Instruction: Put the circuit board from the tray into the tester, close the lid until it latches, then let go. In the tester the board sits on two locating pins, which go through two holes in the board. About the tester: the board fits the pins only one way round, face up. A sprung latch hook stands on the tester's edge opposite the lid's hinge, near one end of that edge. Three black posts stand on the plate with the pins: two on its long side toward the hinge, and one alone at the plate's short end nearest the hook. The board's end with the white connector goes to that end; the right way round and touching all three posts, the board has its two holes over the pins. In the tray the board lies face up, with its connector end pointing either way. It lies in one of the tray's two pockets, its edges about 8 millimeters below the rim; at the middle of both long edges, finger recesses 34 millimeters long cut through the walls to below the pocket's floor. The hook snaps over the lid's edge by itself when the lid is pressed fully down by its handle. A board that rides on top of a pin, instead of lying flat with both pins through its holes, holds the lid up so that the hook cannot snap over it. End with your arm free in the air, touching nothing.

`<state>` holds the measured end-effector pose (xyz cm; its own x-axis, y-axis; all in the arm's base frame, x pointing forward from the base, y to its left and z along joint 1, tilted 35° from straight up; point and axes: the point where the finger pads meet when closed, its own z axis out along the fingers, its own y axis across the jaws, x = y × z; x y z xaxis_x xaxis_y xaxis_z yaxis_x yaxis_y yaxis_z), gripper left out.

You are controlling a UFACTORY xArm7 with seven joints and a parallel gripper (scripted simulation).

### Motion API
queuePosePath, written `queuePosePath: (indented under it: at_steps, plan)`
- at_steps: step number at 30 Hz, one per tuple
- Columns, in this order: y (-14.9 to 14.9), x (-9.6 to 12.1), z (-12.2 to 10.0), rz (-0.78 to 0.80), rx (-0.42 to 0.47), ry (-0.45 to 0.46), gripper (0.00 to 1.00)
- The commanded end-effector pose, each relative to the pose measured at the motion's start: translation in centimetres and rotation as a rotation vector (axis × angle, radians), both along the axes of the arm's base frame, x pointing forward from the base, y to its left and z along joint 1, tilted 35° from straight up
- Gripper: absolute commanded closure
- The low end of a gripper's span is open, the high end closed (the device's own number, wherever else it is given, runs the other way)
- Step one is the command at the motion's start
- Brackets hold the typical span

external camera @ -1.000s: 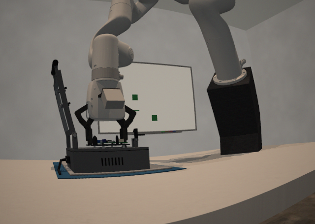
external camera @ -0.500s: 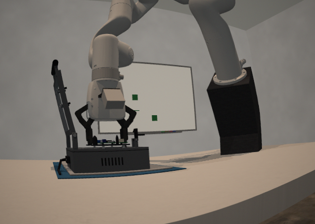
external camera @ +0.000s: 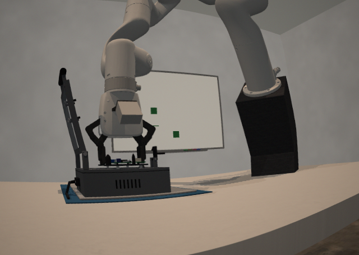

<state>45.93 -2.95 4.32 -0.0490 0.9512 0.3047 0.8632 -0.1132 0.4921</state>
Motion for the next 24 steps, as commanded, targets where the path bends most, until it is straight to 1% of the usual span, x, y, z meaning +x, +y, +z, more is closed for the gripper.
queuePosePath:
  at_steps: [1, 8, 18, 24]
  plan:
    - [-0.1, 0.0, 0.1, -0.001, -0.001, -0.001, 0.0]
    - [-0.1, -0.1, 0.2, -0.001, -0.001, -0.001, 0.0]
    - [-0.4, -0.6, 1.1, -0.001, -0.001, -0.001, 0.0]
    - [-0.8, -1.3, 2.2, -0.001, -0.001, -0.001, 0.0]
